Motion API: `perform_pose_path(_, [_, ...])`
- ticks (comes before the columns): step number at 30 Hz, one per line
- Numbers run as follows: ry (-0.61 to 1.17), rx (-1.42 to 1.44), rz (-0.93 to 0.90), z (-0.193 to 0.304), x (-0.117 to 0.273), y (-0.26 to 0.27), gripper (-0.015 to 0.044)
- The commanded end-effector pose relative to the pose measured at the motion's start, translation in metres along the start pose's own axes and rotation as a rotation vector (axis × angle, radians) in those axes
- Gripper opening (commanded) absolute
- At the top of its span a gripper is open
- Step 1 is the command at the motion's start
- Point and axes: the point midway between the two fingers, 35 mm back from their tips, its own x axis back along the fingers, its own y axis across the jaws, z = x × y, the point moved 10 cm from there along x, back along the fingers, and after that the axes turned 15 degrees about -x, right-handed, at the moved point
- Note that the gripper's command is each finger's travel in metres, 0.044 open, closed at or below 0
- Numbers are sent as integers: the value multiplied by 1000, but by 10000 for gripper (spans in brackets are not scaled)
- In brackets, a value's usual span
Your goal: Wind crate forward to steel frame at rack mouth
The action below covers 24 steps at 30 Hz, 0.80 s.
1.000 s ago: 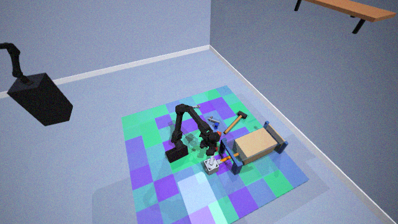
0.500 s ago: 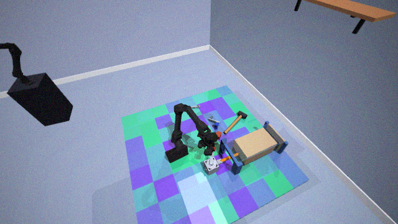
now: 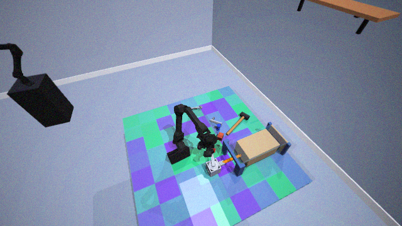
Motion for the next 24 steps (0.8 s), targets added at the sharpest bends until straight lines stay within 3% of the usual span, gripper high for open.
perform_pose_path(1, [-20, -15, -17, -10, 2, 7, 0])
perform_pose_path(24, [-21, -16, -19, -24, 11, 26, 0])
